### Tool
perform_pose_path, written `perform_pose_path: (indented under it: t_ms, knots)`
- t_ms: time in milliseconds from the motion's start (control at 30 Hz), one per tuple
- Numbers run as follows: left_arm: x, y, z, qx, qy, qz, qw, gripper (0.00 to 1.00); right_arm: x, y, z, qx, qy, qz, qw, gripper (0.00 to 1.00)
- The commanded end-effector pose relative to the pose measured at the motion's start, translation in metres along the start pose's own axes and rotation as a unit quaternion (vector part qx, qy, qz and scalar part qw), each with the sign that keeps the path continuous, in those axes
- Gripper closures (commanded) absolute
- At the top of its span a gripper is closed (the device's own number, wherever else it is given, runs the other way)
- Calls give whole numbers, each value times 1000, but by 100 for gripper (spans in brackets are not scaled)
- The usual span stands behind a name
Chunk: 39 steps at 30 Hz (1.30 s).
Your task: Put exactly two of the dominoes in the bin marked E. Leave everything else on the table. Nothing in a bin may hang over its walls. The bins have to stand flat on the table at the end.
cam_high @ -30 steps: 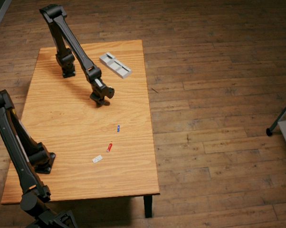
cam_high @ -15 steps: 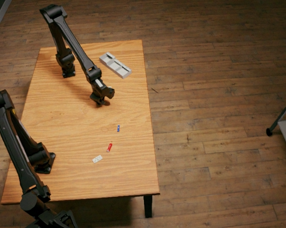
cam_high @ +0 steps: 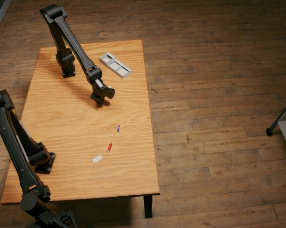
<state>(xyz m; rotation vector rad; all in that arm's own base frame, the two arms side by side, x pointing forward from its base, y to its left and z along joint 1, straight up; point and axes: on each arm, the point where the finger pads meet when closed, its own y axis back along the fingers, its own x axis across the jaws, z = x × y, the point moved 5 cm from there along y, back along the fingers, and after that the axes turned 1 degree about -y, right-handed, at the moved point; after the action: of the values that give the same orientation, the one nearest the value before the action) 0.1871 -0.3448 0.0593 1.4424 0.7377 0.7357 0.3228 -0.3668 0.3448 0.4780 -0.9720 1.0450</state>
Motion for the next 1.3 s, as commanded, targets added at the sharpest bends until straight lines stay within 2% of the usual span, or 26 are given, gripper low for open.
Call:
perform_pose_path:
  t_ms: [0,700,733,967,1100,1167,1267]
  knots:
    - [-6,9,11,-14,1,-6,1000,80,5,-1,9,-8,5,5,1000,0]
    - [-12,11,19,-14,3,-6,1000,80,5,-1,9,-8,5,5,1000,0]
    - [-13,28,20,-28,3,-12,1000,80,5,-1,9,-8,5,5,1000,0]
    - [-12,52,19,-28,3,-12,1000,80,5,-1,9,-8,5,5,1000,0]
    - [-12,46,18,-13,3,-5,1000,80,5,-1,9,-8,5,5,1000,0]
    - [-12,67,18,-29,3,-13,999,80,5,-1,9,-8,5,5,1000,0]
    - [-12,78,18,-30,3,-13,999,80,5,-1,9,-8,5,5,1000,0]
